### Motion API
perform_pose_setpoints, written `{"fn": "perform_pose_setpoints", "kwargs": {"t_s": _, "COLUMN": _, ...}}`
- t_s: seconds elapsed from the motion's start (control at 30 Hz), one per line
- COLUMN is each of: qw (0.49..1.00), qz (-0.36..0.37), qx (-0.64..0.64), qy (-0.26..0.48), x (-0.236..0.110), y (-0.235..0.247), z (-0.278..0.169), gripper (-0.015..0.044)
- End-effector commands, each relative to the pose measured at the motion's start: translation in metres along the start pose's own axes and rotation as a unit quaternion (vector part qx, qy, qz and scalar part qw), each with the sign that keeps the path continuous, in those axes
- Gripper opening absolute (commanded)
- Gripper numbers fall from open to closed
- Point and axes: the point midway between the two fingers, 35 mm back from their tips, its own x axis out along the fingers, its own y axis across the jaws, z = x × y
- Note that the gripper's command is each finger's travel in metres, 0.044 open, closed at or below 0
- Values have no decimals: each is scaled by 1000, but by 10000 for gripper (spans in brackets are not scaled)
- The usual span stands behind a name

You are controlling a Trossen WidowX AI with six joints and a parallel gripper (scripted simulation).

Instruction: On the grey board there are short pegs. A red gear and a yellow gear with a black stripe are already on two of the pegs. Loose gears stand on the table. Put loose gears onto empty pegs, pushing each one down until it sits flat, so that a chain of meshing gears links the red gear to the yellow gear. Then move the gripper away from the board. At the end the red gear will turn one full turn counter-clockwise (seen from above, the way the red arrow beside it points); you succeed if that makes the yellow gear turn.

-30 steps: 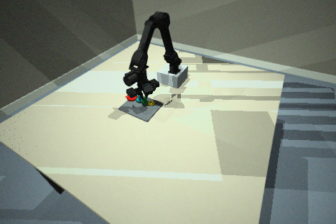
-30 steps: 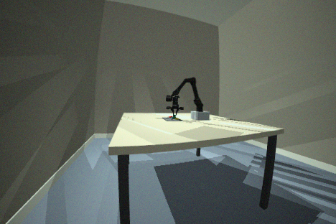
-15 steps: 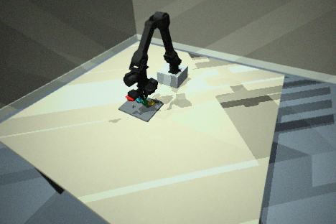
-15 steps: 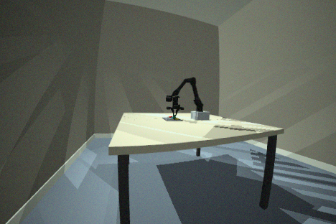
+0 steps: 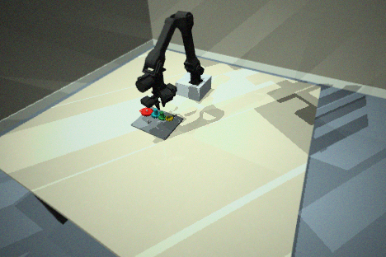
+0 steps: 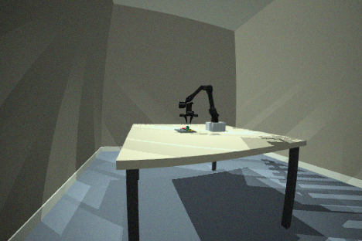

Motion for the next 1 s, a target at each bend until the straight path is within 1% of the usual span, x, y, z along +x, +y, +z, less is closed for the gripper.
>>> {"fn": "perform_pose_setpoints", "kwargs": {"t_s": 0.0, "qw": 1000, "qz": -3, "qx": 4, "qy": 0, "x": -13, "y": -2, "z": 0, "gripper": 140}}
{"fn": "perform_pose_setpoints", "kwargs": {"t_s": 0.03, "qw": 1000, "qz": -4, "qx": 0, "qy": 0, "x": -7, "y": -1, "z": 0, "gripper": 166}}
{"fn": "perform_pose_setpoints", "kwargs": {"t_s": 0.17, "qw": 1000, "qz": -4, "qx": 0, "qy": 0, "x": -51, "y": 3, "z": 0, "gripper": 271}}
{"fn": "perform_pose_setpoints", "kwargs": {"t_s": 0.37, "qw": 1000, "qz": -4, "qx": 0, "qy": 0, "x": -54, "y": 3, "z": 0, "gripper": 429}}
{"fn": "perform_pose_setpoints", "kwargs": {"t_s": 0.4, "qw": 1000, "qz": -4, "qx": 0, "qy": 0, "x": -54, "y": 3, "z": 0, "gripper": 440}}
{"fn": "perform_pose_setpoints", "kwargs": {"t_s": 0.97, "qw": 1000, "qz": -4, "qx": 0, "qy": 0, "x": -54, "y": 3, "z": 0, "gripper": 440}}
